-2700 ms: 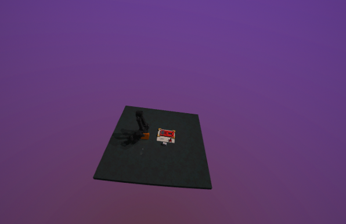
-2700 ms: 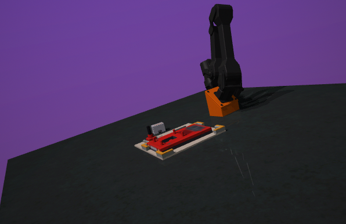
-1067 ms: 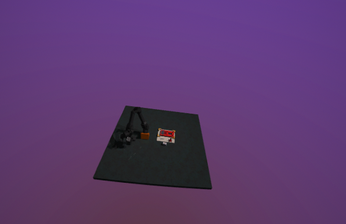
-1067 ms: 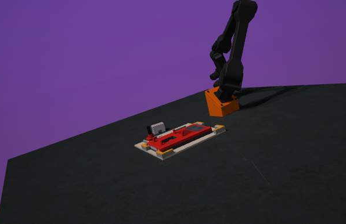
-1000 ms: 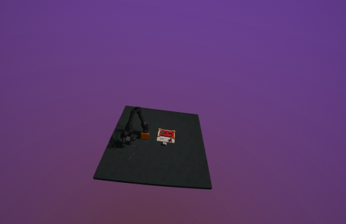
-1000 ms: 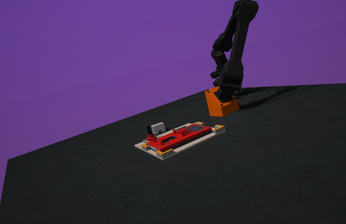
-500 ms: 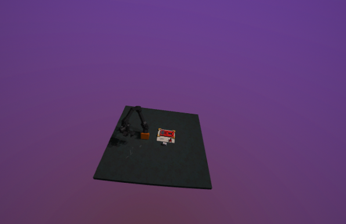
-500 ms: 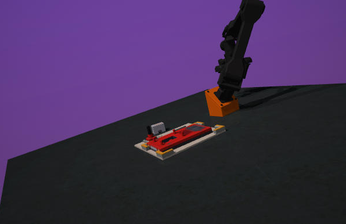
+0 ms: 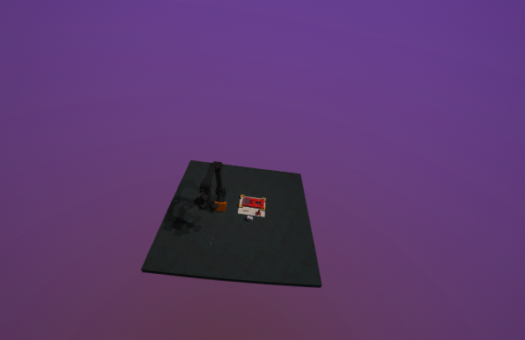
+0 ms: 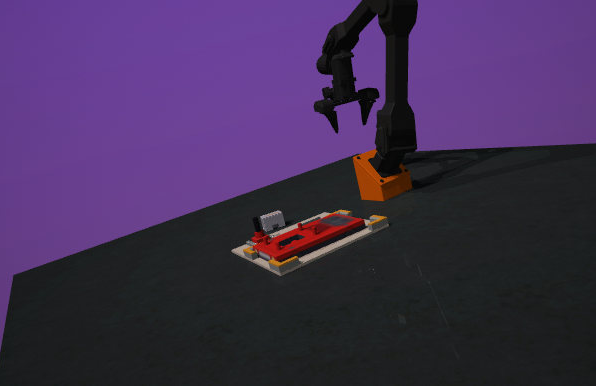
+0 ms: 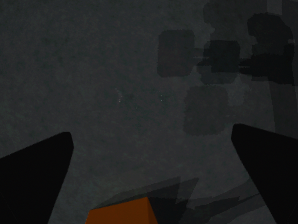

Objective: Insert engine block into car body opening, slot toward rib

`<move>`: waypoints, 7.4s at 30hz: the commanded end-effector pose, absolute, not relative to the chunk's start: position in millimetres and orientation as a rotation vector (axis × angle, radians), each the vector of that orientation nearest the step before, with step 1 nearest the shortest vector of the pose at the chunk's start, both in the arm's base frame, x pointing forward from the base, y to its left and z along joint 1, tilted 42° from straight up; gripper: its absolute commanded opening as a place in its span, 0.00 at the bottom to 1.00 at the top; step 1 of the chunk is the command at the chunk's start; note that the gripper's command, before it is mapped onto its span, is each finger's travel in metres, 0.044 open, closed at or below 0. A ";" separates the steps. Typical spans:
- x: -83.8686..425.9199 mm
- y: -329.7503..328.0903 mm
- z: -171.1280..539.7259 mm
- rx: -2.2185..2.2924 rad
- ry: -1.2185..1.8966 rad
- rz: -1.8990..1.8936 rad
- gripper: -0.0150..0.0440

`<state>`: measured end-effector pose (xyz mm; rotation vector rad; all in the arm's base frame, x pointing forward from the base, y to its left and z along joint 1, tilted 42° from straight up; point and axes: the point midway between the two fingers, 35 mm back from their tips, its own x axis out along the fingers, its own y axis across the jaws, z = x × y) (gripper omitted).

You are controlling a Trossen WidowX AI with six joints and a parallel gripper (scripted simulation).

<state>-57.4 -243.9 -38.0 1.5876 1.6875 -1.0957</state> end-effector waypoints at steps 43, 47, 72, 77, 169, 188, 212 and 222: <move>293.4 -56.8 -65.0 1.748 1.779 -0.962 1.00; 293.3 -53.3 -69.2 1.748 1.778 -0.961 1.00; 290.7 -31.1 -94.1 1.748 1.780 -0.960 0.87; 290.7 -31.1 -94.1 1.748 1.780 -0.960 0.64; 301.7 -77.9 -1.8 1.162 1.294 -1.370 0.25; 299.5 -49.9 -25.6 1.049 1.197 -1.423 0.25; 295.1 -16.8 -61.9 1.050 1.199 -1.423 0.25; 293.4 -5.0 -74.9 1.050 1.200 -1.423 0.25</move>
